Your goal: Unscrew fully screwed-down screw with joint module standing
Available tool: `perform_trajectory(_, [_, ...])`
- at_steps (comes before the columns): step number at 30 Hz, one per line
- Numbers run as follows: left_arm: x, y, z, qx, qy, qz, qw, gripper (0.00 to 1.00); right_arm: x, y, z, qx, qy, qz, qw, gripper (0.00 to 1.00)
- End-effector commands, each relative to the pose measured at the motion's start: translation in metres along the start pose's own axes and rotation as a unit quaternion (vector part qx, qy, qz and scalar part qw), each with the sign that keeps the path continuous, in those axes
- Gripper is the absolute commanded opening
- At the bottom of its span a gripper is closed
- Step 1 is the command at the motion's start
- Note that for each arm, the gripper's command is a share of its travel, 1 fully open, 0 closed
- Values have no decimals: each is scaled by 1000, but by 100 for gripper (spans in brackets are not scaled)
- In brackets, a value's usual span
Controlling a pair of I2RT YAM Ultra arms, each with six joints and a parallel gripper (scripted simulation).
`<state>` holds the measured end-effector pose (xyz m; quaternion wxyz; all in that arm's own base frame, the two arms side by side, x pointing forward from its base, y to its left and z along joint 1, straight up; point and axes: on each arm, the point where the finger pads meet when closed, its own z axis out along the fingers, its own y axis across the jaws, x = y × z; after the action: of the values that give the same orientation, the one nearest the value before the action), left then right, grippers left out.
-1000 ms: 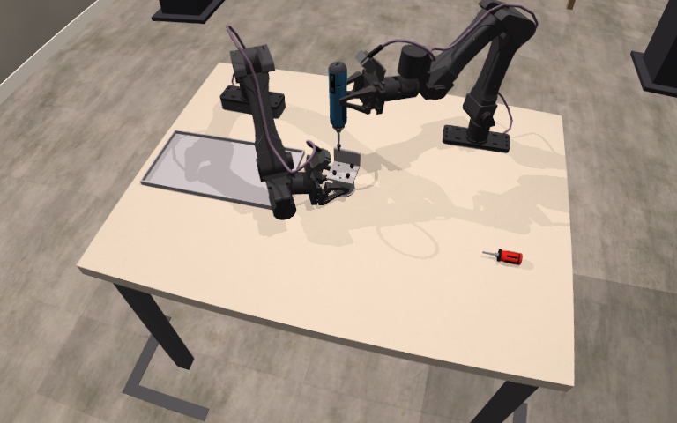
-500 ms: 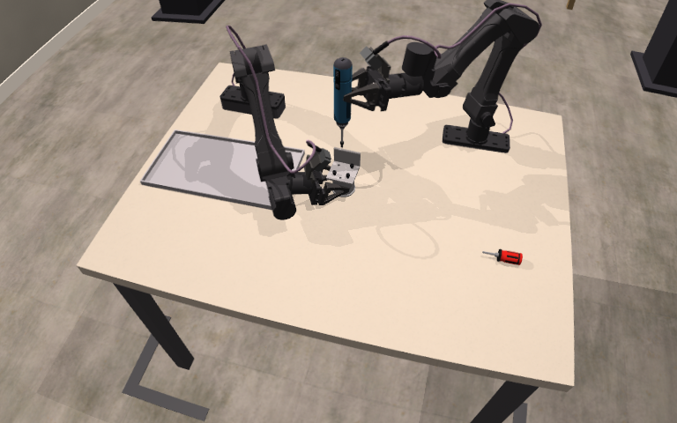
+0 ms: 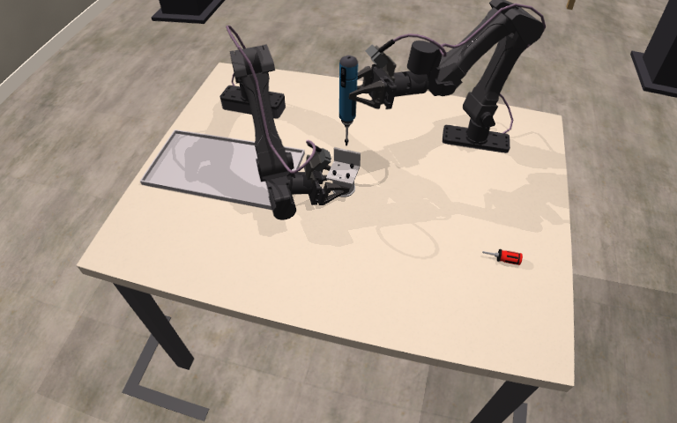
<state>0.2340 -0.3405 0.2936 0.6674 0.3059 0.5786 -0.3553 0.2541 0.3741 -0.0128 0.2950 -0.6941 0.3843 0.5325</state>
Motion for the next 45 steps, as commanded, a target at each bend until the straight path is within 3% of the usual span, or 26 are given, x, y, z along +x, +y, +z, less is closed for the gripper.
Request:
perform_trajectory(1, [-26, 3, -9, -2, -44, -4, 999, 42, -12, -5, 2, -4, -15, -13, 1000, 59])
perform_trajectory(4, [-45, 4, -8, -2, -65, -3, 998, 42, -12, -5, 2, -4, -15, -13, 1000, 59])
perform_trajectory(7, [-27, 3, -16, -2, -45, -4, 999, 42, -12, -5, 2, -4, -15, -13, 1000, 59])
perform_trajectory(11, [-47, 2, -16, -1, -65, -4, 998, 42, -12, -5, 2, -4, -15, -13, 1000, 59])
perform_trajectory(15, [-47, 2, -16, -1, -65, -4, 998, 42, -12, -5, 2, -4, -15, -13, 1000, 59])
perform_trajectory(17, [-27, 2, -23, -1, -44, -4, 999, 42, -12, -5, 2, -4, -15, -13, 1000, 59])
perform_trajectory(21, [-48, 2, -23, -1, -65, -4, 998, 42, -12, -5, 2, -4, -15, -13, 1000, 59])
perform_trajectory(23, [-31, 2, -29, -1, -47, -4, 999, 42, -12, -5, 2, -4, -15, -13, 1000, 59])
perform_trajectory(32, [-46, 3, -31, -2, -63, -3, 998, 42, -12, -5, 2, -4, -15, -13, 1000, 59])
perform_trajectory(34, [-29, 3, -37, -2, -44, -4, 999, 42, -12, -5, 2, -4, -15, -13, 1000, 59])
perform_trajectory(37, [-49, 3, -37, -2, -65, -3, 998, 42, -12, -5, 2, -4, -15, -13, 1000, 59])
perform_trajectory(40, [-32, 3, -44, -2, -46, -4, 999, 42, -12, -5, 2, -4, -15, -13, 1000, 59])
perform_trajectory(45, [-43, 2, -47, -1, -58, -4, 998, 42, -12, -5, 2, -4, -15, -13, 1000, 59])
